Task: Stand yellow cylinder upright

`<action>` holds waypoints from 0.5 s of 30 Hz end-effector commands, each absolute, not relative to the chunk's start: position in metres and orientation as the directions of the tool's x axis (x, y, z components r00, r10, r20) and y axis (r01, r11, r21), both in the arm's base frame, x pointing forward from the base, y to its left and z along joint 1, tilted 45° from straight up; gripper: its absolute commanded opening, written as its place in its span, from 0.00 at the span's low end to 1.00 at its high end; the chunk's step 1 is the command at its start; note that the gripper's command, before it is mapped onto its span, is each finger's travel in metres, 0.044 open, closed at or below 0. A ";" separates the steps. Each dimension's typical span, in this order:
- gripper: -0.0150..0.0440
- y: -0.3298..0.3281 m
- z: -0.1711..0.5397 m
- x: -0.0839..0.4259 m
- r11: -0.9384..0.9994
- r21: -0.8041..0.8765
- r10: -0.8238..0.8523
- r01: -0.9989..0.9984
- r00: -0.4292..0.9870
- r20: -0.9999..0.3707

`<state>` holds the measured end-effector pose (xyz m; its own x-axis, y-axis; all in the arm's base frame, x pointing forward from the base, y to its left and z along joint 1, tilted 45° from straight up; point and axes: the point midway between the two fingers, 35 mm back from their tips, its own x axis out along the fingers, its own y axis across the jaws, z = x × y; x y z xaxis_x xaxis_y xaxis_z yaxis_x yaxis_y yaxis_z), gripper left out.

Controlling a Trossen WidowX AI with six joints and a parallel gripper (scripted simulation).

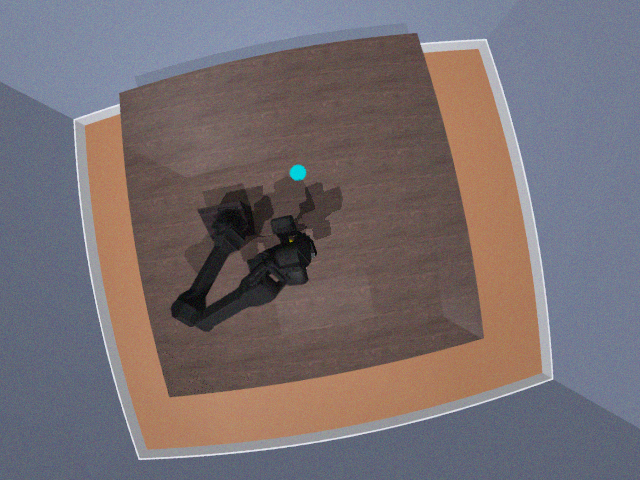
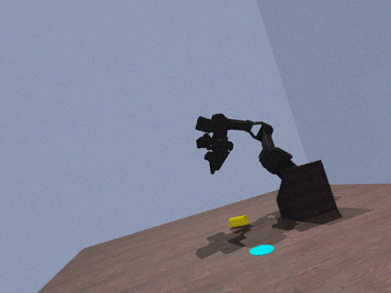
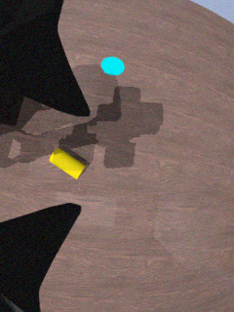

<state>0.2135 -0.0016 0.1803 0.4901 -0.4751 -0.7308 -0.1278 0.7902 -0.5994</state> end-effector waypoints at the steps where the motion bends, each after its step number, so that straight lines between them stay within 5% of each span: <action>1: 0.78 -0.035 0.147 0.217 0.775 -0.612 -0.630 0.156 0.264 -0.731; 6: 0.78 -0.060 0.123 0.213 0.680 -0.638 -0.705 0.361 0.082 -0.705; 15: 0.78 -0.061 0.122 0.213 0.675 -0.639 -0.707 0.368 0.075 -0.703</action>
<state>0.2141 -0.0584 0.1243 0.0945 -0.6969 -0.7109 0.3476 0.6923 -0.6324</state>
